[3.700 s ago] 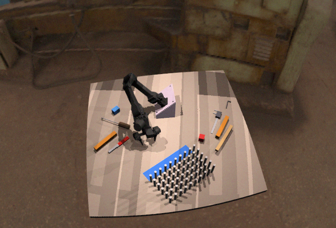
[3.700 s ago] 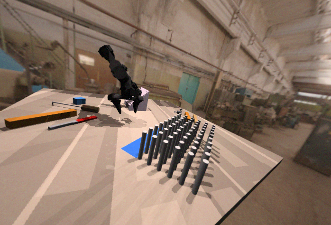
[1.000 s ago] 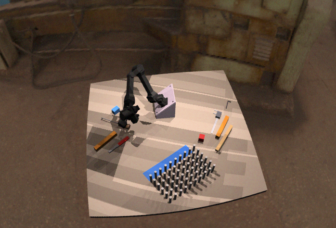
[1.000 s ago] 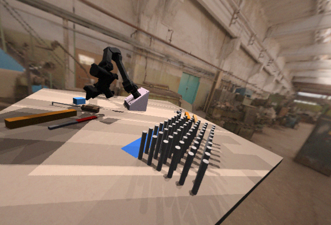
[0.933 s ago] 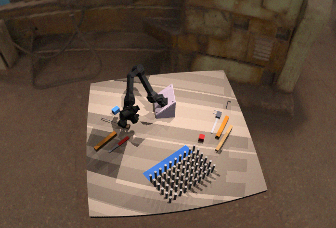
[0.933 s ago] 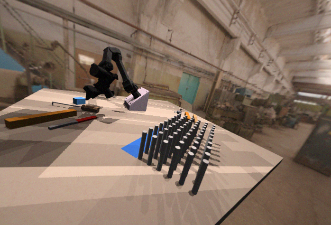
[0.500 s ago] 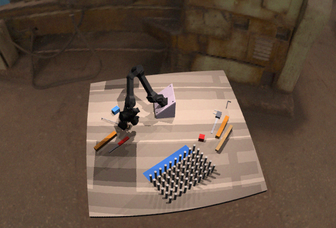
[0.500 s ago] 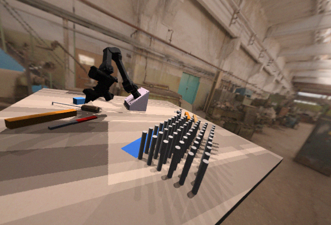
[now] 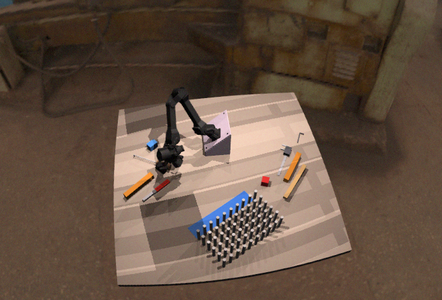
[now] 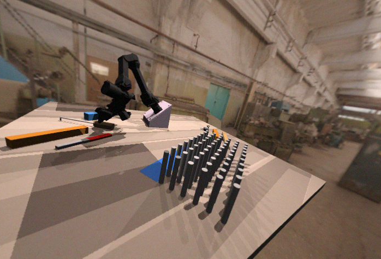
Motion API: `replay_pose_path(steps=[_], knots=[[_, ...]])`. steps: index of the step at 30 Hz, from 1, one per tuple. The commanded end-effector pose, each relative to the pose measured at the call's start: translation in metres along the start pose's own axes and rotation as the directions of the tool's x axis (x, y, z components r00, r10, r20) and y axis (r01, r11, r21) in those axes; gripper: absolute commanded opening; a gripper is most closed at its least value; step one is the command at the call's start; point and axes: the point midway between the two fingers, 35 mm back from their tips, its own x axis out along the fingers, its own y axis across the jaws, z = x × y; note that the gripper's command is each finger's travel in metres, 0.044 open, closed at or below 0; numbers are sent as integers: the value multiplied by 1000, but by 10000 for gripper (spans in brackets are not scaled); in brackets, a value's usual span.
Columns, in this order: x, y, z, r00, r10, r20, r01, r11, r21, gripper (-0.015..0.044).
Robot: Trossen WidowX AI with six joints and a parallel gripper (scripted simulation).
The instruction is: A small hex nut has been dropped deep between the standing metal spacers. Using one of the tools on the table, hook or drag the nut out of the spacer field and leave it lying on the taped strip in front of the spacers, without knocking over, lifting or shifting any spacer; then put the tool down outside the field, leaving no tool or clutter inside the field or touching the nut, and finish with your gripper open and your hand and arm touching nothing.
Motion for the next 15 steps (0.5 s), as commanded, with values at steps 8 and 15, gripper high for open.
replay_pose_path(steps=[8, 15], knots=[[16, 4, 13, 1000, -2, 3, 2, 1000, -17, 280], [24, 6, 17, 1000, -4, -3, 4, 1000, -18, 280]])
